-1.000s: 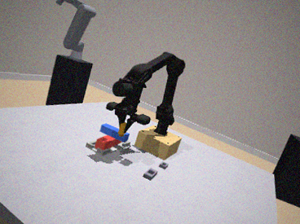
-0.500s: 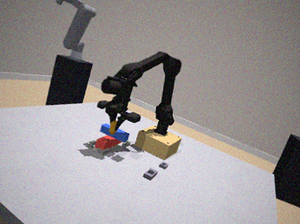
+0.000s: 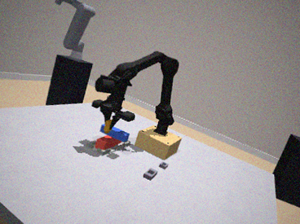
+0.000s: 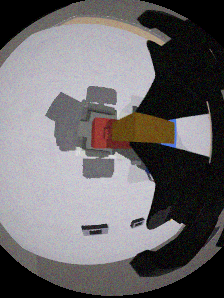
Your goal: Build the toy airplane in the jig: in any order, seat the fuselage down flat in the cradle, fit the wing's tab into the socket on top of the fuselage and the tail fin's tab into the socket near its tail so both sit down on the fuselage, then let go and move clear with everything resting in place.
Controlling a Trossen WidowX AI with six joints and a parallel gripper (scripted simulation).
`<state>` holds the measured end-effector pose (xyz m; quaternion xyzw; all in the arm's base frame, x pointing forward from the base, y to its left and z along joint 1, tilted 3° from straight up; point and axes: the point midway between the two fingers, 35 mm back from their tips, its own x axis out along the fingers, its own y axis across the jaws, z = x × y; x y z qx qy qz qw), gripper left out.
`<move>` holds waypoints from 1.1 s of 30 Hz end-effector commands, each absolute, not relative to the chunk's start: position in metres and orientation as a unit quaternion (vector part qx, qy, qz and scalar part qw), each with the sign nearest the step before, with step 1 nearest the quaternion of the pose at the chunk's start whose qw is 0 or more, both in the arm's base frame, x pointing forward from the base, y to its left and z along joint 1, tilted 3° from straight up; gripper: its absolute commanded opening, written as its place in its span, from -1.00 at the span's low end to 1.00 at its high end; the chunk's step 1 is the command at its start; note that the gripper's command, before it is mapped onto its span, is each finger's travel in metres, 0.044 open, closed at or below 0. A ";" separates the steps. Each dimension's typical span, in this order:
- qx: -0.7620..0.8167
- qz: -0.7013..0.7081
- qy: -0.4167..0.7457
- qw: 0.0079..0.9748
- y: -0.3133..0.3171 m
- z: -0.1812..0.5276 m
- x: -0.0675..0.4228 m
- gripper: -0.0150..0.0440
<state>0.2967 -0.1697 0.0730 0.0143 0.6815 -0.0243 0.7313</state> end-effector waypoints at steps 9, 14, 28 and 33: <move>0.012 -0.023 0.678 0.734 -0.171 0.074 0.299 -0.27; 0.012 -0.023 0.678 0.734 -0.171 0.074 0.299 -0.27; 0.012 -0.023 0.678 0.734 -0.171 0.072 0.301 -0.27; 0.012 -0.023 0.678 0.734 -0.172 0.064 0.302 -0.27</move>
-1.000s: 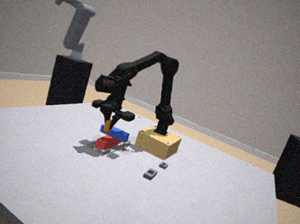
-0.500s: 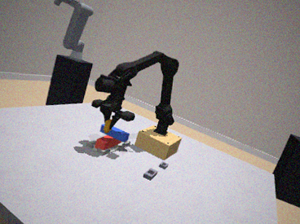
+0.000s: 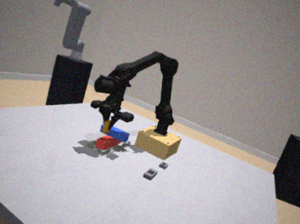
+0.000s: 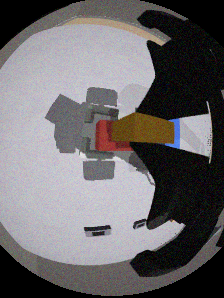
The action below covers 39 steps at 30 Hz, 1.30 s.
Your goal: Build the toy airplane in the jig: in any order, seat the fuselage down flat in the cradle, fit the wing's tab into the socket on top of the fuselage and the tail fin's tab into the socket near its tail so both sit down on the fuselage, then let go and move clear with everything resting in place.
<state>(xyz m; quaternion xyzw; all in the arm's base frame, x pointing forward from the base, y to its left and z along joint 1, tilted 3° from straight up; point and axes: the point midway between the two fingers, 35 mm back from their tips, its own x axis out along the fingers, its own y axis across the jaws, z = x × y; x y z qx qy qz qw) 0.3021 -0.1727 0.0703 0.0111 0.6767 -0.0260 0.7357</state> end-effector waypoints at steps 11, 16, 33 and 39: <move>0.012 -0.023 0.678 0.734 -0.172 0.047 0.303 -0.27; 0.012 -0.023 0.678 0.734 -0.172 0.039 0.304 -0.27; 0.013 -0.023 0.678 0.734 -0.172 0.035 0.304 -0.27; 0.013 -0.023 0.678 0.734 -0.172 0.035 0.304 -0.27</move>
